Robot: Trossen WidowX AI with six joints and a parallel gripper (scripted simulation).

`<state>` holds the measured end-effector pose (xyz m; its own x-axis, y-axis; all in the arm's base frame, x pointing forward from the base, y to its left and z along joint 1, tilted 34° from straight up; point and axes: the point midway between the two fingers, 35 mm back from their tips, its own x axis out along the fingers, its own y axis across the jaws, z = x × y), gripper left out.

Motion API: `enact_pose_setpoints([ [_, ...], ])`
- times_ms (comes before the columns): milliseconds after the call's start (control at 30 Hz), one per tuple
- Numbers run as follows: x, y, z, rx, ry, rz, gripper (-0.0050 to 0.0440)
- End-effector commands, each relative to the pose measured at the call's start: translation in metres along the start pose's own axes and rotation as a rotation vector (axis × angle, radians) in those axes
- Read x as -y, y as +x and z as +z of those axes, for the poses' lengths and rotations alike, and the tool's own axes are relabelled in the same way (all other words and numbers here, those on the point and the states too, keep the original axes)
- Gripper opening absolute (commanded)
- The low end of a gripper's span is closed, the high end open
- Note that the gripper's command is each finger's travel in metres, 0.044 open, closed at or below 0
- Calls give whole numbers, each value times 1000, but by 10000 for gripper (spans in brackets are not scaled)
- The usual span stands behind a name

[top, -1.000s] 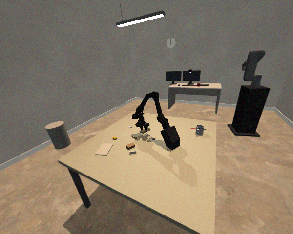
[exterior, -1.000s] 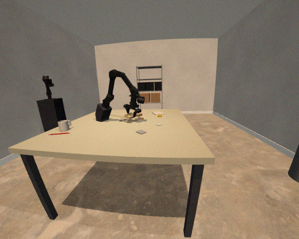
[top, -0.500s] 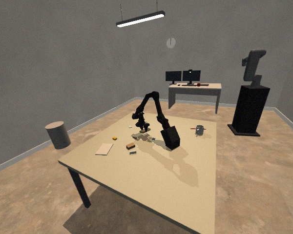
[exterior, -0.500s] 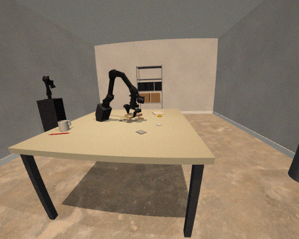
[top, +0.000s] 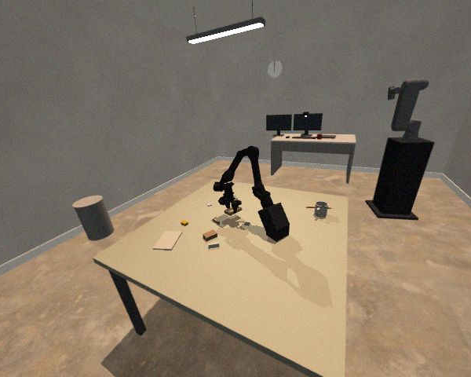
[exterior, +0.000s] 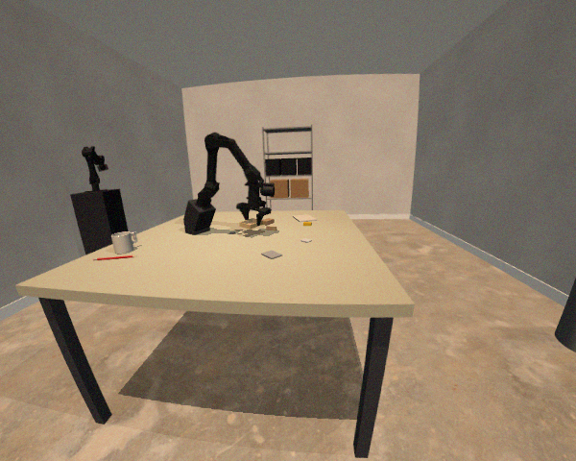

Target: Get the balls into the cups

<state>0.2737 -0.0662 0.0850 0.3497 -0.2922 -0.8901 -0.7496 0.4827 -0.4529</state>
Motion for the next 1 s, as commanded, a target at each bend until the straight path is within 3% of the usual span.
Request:
enact_pose_setpoints([
  [0,-3,0,-1,1,1,-46,0],
  [433,-5,0,-1,6,3,-130,0],
  [700,-4,0,-1,6,2,-94,0],
  [967,-2,0,-1,6,0,6,0],
])
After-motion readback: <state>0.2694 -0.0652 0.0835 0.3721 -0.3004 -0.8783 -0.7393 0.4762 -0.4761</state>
